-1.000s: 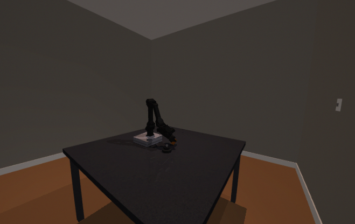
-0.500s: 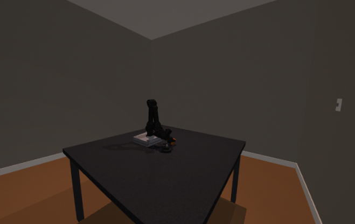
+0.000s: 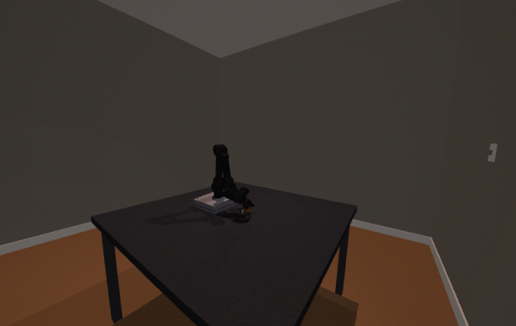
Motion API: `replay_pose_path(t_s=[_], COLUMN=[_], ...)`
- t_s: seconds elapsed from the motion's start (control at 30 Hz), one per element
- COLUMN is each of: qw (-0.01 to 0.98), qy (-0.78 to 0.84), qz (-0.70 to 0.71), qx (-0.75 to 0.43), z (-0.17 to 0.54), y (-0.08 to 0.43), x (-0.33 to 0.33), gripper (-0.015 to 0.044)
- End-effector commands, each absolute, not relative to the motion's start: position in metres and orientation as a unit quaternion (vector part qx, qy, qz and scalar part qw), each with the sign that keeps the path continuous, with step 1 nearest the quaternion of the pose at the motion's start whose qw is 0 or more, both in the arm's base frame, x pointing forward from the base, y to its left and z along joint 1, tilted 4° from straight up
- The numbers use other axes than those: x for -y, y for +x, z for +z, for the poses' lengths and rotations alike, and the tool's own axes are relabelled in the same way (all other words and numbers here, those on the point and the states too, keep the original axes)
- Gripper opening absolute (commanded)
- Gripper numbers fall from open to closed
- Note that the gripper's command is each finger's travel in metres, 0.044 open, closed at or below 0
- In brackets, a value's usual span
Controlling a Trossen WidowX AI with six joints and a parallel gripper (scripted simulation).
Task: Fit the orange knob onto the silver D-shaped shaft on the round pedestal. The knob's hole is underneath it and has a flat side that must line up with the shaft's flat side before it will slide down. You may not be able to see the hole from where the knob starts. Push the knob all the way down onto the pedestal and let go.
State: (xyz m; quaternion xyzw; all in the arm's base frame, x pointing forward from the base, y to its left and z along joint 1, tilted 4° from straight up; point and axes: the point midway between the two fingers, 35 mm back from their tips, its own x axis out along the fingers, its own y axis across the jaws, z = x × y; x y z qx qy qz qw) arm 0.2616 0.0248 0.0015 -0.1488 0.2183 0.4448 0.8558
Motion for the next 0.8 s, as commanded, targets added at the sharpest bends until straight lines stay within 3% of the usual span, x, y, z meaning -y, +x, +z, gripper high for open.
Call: replay_pose_path(t_s=[0.0,0.57,0.77], qw=[0.856,0.856,0.856], qy=[-0.147,-0.147,-0.147], qz=[0.444,0.444,0.444], qx=[-0.219,-0.219,-0.219], z=[0.0015,0.0015,0.0015], y=[0.2617,0.2617,0.2617], x=[-0.0249,-0.0249,-0.0249], gripper=[0.0260,0.0260,0.0417])
